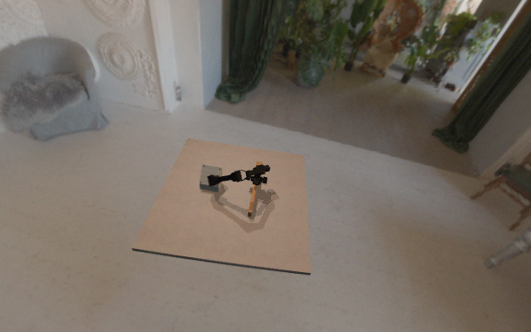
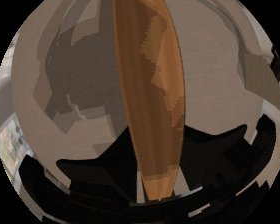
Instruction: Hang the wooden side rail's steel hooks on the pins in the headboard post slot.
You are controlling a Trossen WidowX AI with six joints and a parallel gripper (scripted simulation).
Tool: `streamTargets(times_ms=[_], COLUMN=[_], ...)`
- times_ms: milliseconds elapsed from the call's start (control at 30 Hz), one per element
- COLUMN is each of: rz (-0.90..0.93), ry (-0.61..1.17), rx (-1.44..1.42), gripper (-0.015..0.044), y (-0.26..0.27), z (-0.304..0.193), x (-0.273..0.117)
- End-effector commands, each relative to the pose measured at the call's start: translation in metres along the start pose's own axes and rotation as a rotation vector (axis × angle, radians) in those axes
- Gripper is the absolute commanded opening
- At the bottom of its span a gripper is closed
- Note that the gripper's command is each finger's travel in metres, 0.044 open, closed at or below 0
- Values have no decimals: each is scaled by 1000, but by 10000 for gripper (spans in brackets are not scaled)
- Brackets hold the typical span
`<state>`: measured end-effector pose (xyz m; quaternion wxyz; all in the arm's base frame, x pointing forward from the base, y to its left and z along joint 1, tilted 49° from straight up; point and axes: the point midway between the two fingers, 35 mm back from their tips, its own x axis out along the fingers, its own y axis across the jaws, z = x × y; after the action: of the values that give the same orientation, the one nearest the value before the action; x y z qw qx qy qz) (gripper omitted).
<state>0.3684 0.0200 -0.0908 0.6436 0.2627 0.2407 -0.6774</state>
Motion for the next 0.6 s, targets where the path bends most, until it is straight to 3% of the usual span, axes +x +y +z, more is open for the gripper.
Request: streamTargets(times_ms=[0, 567], rz=[13, 13], ry=[5, 5], rx=[2, 2], gripper=[0, 0], y=[2, 1], z=[-4, -6], x=[-4, -6])
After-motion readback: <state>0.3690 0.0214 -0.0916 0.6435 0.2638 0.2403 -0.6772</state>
